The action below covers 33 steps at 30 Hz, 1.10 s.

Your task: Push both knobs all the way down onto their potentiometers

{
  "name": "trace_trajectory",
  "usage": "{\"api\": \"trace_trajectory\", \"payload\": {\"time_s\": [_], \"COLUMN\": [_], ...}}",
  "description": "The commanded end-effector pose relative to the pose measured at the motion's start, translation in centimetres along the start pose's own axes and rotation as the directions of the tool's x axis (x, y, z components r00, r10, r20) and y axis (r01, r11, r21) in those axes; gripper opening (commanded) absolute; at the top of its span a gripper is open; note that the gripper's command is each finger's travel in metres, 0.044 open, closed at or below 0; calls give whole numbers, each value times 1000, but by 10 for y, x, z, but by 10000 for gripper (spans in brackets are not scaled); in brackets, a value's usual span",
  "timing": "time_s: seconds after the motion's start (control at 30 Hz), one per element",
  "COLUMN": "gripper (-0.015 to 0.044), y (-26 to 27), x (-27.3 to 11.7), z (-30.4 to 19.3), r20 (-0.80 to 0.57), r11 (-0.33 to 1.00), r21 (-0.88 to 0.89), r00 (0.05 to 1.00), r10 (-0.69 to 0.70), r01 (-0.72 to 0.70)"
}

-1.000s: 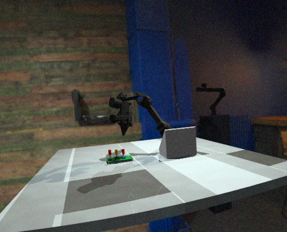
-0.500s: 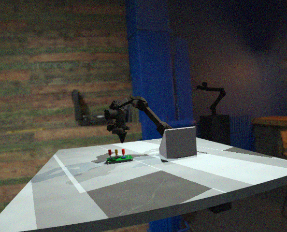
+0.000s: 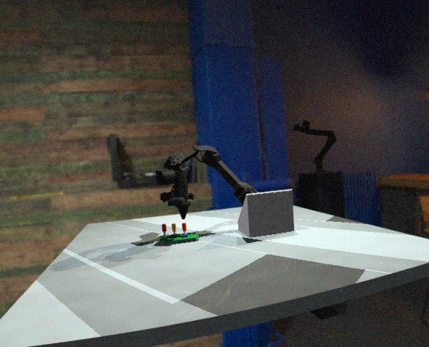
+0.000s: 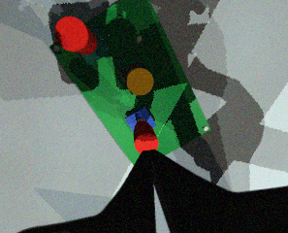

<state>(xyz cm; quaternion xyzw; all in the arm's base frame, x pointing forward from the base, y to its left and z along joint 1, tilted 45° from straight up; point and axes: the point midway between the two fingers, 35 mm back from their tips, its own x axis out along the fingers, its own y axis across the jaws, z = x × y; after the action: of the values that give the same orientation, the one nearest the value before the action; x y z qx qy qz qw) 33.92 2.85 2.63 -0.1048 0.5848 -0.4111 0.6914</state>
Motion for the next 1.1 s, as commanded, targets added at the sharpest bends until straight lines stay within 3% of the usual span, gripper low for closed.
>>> {"api": "trace_trajectory", "payload": {"time_s": [0.0, 1.07], "gripper": [0, 0], "y": [0, -1], "x": [7, 17], "z": [0, 0], "r20": [5, 5], "r11": [1000, 1000], "r21": [-7, -7], "r00": [1000, 1000], "r10": [-4, -5], "r01": [4, 5]}}
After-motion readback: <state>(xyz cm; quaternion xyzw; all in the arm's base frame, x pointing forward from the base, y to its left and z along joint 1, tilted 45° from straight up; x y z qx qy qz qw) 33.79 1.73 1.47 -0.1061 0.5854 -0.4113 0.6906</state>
